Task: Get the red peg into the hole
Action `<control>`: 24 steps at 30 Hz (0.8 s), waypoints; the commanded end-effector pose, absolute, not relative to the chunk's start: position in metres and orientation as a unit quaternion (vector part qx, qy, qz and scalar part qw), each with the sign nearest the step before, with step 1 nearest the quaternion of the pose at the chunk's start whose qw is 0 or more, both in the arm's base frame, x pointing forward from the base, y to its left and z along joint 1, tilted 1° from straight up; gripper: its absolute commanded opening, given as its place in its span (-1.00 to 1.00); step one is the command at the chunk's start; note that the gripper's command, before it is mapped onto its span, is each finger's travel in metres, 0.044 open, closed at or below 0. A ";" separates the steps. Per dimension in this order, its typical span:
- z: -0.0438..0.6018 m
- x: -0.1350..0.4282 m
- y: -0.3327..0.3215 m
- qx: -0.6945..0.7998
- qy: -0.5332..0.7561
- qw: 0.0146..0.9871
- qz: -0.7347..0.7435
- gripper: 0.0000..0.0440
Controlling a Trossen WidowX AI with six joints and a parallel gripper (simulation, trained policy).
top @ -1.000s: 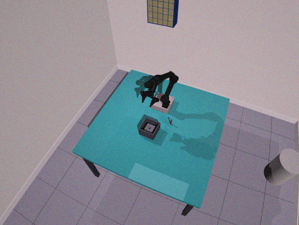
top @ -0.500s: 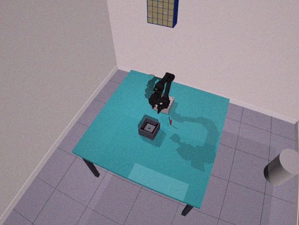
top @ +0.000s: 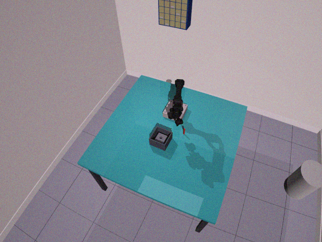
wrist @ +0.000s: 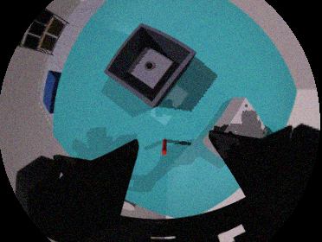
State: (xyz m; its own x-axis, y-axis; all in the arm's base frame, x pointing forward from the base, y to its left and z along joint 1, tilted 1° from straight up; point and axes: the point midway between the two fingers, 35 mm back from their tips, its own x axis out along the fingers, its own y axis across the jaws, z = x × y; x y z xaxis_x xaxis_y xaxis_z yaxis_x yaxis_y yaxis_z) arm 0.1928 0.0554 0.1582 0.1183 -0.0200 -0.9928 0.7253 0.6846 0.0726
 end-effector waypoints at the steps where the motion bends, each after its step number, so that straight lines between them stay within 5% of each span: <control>1: 0.146 0.186 0.062 0.288 0.614 0.673 -0.293 1.00; 24: 0.042 0.171 0.111 0.320 0.607 0.634 -0.357 1.00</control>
